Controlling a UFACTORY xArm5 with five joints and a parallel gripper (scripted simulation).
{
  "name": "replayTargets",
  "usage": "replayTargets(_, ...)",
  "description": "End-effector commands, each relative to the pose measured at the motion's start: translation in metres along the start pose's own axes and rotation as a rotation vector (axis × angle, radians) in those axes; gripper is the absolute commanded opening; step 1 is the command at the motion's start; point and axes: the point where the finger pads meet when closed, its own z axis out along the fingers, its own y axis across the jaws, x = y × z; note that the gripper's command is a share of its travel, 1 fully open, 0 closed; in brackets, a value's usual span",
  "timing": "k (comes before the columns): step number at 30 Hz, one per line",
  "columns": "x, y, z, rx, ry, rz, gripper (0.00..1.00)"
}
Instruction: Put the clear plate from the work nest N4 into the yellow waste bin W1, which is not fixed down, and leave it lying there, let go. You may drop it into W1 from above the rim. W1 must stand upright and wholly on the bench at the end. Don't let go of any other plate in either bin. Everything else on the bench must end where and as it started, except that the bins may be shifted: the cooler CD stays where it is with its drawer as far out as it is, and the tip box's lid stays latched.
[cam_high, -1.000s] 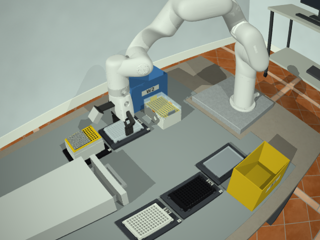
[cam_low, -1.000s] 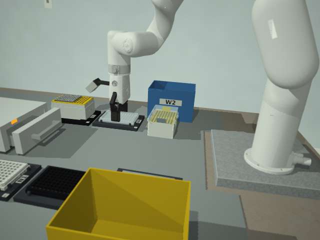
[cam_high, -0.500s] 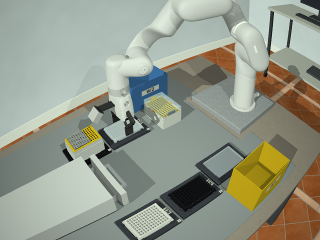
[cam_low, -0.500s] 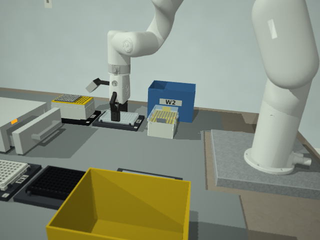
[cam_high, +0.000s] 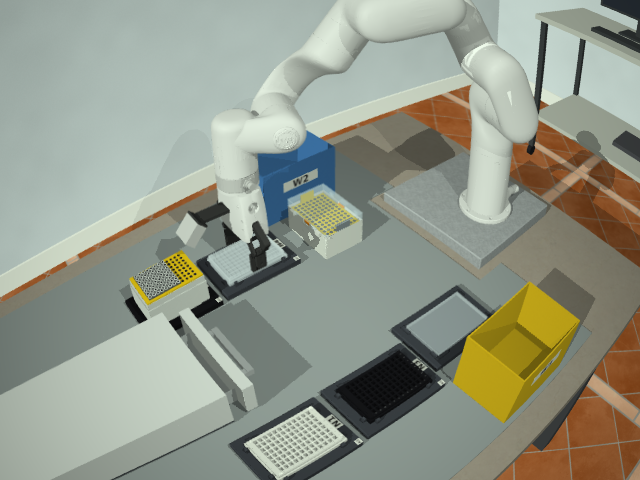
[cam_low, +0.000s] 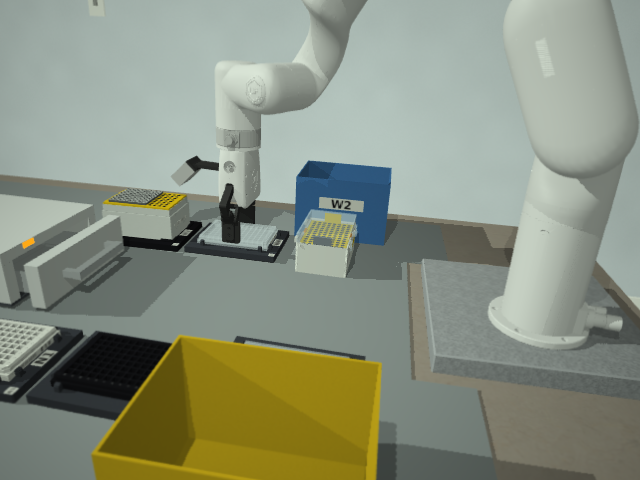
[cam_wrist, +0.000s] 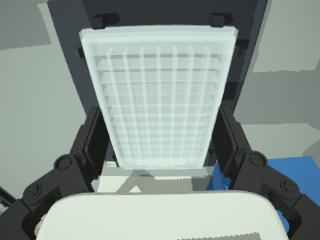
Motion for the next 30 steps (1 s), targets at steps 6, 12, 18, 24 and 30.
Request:
replayTargets(6, 0.0014, 0.0005, -0.0015, -0.001, 0.004, 0.000, 0.00)
replayTargets(12, 0.0014, 0.0005, -0.0015, -0.001, 0.004, 0.000, 0.00)
replayTargets(18, 0.0014, 0.0005, -0.0022, -0.001, 0.004, 0.000, 0.00)
replayTargets(24, 0.0014, 0.0005, -0.0049, -0.001, 0.004, 0.000, 0.00)
replayTargets(30, 0.0014, 0.0004, -0.0089, -0.001, 0.004, 0.000, 0.00)
